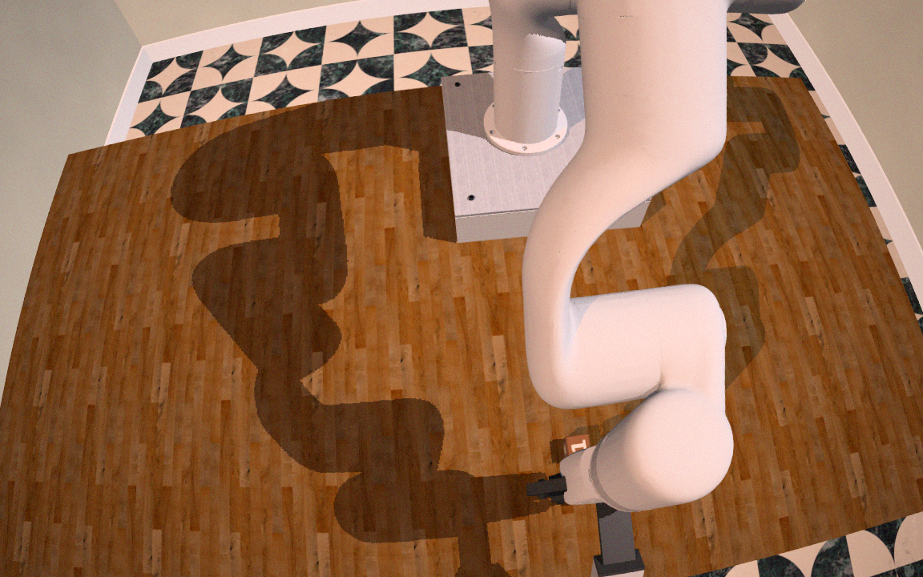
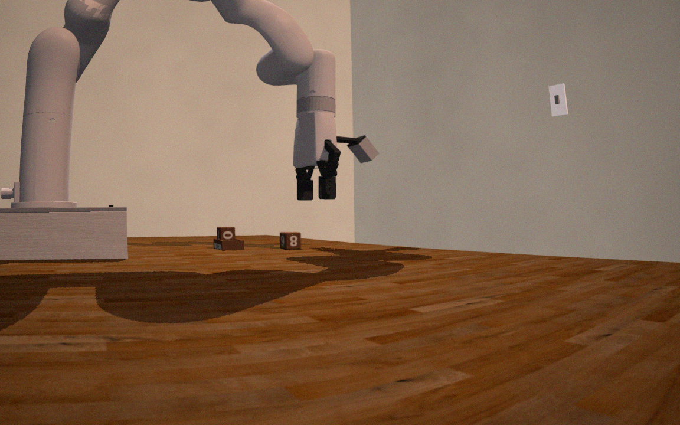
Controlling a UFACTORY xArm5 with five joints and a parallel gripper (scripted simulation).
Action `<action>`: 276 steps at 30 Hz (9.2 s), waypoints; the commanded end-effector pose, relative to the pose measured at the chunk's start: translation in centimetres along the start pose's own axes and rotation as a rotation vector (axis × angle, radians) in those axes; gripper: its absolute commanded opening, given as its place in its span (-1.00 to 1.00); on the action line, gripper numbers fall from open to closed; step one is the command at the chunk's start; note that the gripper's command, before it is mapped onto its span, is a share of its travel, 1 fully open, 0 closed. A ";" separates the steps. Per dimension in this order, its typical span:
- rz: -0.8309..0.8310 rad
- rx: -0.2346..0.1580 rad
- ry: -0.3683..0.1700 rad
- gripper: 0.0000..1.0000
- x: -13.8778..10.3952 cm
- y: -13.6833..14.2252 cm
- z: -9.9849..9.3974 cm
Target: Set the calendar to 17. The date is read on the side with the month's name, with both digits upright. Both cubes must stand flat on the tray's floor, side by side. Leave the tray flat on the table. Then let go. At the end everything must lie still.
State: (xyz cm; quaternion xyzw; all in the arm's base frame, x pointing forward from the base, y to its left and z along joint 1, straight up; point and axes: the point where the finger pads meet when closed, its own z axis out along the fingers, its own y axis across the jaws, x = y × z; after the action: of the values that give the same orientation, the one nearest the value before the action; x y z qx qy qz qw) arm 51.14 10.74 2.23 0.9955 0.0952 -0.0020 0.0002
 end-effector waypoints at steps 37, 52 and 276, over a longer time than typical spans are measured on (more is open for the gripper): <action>0.000 0.000 0.003 1.00 0.3 0.0 5.3; 0.000 0.000 0.003 1.00 0.3 0.0 5.3; -0.003 0.000 0.003 -0.05 -5.5 0.5 4.2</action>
State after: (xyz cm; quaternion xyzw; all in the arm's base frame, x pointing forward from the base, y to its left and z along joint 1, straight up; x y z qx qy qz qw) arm 45.70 9.14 -2.06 0.9953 0.0965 -0.0021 0.0002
